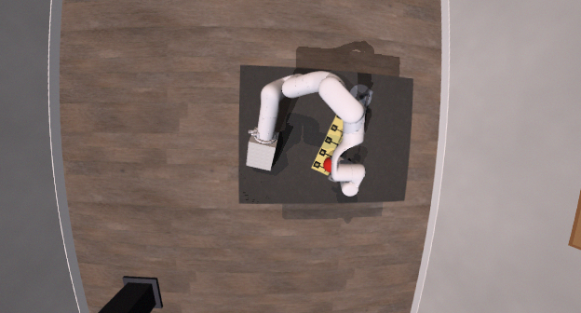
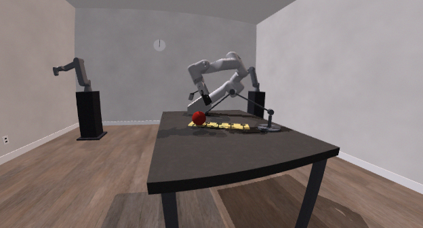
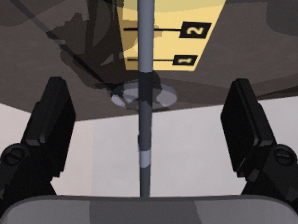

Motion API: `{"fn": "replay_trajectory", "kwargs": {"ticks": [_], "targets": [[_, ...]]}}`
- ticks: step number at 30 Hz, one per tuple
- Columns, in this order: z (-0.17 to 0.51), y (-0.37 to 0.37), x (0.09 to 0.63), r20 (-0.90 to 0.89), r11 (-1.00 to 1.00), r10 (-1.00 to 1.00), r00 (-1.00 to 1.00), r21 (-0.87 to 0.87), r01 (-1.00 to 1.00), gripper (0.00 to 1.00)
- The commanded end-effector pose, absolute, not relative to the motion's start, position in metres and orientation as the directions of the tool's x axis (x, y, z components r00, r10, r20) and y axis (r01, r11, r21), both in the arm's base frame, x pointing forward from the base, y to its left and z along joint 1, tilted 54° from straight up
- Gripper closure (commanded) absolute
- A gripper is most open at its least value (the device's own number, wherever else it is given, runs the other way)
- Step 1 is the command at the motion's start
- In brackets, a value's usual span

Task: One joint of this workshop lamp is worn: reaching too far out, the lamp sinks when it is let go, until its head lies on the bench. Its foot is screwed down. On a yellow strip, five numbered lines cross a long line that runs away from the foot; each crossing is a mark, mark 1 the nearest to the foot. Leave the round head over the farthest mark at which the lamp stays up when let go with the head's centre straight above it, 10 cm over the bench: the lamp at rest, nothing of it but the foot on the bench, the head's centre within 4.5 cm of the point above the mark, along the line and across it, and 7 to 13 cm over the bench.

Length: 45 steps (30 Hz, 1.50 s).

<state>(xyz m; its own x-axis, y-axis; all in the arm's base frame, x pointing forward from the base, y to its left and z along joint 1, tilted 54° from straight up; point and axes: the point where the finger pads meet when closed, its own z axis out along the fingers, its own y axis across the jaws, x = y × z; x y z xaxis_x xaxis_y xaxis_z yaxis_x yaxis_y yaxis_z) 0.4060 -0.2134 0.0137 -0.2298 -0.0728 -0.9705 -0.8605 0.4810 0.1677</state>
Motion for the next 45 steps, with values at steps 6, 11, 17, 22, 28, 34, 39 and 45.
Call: {"fn": "replay_trajectory", "kwargs": {"ticks": [6, 11, 17, 22, 28, 34, 39, 45], "targets": [[0.010, -0.202, 0.413, -0.971, 0.484, -0.075, -0.229, 0.165, -0.859, 0.00], [0.007, -0.191, 0.419, -0.971, 0.484, -0.075, -0.228, 0.165, -0.860, 0.00], [0.003, -0.178, 0.425, -0.971, 0.483, -0.074, -0.228, 0.165, -0.860, 0.00], [0.003, -0.178, 0.426, -0.971, 0.483, -0.074, -0.228, 0.165, -0.860, 0.00], [0.003, -0.176, 0.426, -0.971, 0.484, -0.074, -0.228, 0.164, -0.859, 0.00], [0.002, -0.175, 0.427, -0.971, 0.485, -0.075, -0.228, 0.164, -0.859, 0.00], [0.002, -0.175, 0.427, -0.971, 0.485, -0.075, -0.228, 0.164, -0.859, 1.00], [0.002, -0.175, 0.427, -0.971, 0.485, -0.075, -0.228, 0.164, -0.859, 1.00]]}}
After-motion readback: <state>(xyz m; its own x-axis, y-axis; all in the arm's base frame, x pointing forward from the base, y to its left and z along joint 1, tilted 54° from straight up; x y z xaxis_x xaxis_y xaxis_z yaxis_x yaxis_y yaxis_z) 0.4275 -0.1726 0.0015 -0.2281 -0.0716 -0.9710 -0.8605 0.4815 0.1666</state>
